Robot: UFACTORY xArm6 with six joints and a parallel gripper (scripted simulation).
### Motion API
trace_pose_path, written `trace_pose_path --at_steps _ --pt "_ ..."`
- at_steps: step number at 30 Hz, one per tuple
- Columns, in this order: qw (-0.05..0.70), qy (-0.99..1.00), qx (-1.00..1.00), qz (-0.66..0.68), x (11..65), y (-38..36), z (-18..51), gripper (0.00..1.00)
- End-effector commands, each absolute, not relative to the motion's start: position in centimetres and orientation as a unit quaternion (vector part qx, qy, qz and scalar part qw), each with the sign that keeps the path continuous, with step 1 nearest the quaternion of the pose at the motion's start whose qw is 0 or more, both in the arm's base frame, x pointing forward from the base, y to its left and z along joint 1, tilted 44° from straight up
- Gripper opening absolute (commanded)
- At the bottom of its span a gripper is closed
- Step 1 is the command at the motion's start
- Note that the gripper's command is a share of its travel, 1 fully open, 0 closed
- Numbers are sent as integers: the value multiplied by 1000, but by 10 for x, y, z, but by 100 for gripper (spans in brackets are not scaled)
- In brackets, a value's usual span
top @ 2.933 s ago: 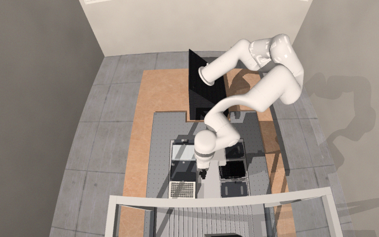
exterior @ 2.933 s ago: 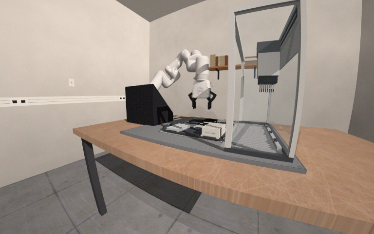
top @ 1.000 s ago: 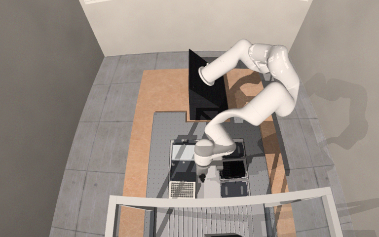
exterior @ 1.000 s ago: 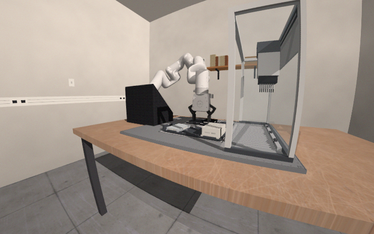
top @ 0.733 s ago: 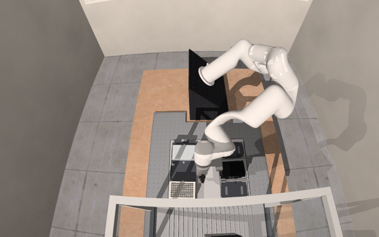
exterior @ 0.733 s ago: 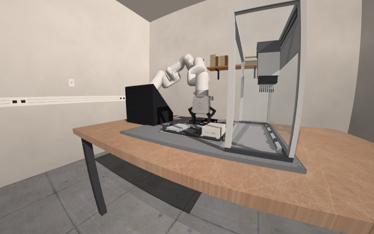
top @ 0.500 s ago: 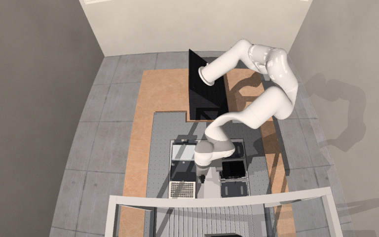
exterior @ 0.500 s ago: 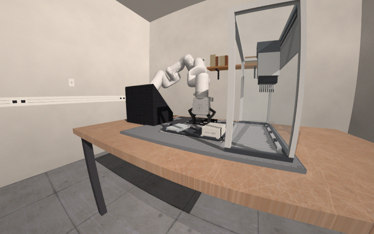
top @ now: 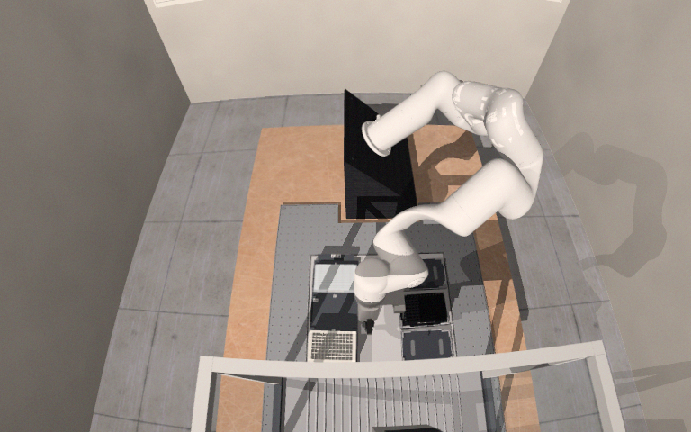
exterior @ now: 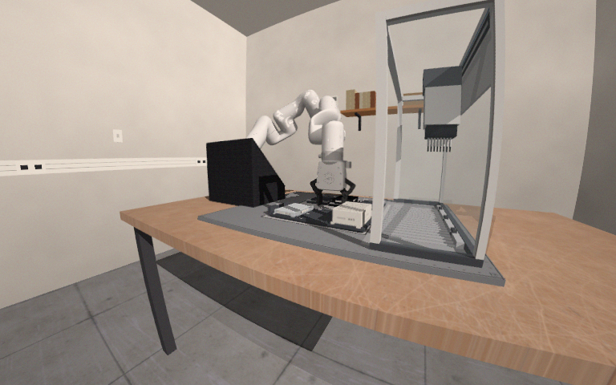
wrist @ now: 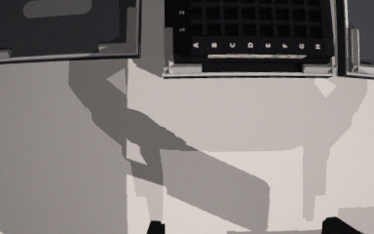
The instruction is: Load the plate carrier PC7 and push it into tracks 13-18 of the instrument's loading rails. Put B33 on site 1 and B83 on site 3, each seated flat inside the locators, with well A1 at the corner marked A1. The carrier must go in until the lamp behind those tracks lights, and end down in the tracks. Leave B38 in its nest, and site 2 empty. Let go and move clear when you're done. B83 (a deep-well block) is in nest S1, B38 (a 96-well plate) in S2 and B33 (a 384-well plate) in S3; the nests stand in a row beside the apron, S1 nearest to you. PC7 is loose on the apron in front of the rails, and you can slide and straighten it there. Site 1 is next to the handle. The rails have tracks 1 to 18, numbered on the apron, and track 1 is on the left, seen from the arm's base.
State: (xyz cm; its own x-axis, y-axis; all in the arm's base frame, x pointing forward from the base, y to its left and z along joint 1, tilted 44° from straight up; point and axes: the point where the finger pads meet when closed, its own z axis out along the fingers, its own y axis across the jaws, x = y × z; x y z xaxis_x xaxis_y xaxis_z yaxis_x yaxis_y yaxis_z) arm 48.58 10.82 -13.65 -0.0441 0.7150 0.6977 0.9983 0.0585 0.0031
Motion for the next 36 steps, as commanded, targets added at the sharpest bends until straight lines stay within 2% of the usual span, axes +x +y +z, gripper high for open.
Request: trace_pose_path --at_steps 1,36 --pt "272 -674 -635 -260 487 109 -137 100" --pt "272 -674 -635 -260 487 119 -147 100"
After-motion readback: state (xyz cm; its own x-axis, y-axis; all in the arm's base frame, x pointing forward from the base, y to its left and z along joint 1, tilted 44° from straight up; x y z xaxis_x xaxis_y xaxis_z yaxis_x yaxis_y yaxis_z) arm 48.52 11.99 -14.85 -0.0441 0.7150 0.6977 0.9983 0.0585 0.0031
